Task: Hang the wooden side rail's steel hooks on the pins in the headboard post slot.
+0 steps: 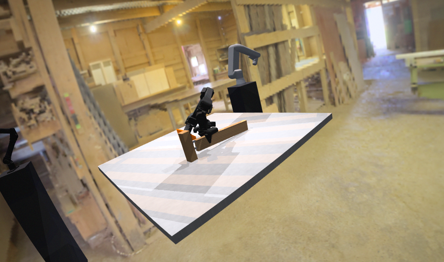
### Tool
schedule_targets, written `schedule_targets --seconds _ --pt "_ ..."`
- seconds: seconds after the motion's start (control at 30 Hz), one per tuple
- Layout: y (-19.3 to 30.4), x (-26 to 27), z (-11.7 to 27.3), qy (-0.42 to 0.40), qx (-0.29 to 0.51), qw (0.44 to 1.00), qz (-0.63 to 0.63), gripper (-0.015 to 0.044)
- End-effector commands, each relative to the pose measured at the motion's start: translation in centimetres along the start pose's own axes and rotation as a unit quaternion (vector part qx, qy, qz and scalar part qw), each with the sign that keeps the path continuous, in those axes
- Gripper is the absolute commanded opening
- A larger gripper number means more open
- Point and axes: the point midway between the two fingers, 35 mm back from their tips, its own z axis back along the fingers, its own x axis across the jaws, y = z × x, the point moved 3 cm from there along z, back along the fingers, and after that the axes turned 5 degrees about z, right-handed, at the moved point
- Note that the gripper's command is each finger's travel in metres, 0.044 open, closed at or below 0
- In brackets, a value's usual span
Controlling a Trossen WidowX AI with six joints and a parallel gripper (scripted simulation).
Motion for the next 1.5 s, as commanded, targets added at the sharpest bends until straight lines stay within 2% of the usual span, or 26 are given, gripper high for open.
schedule_targets --seconds 0.0,1.47 --pt "0.42 0.13 0.54 0.006 0.003 1.0 -0.001 0.0" --pt "0.87 0.05 0.51 0.006 0.003 1.0 -0.001 0.0"
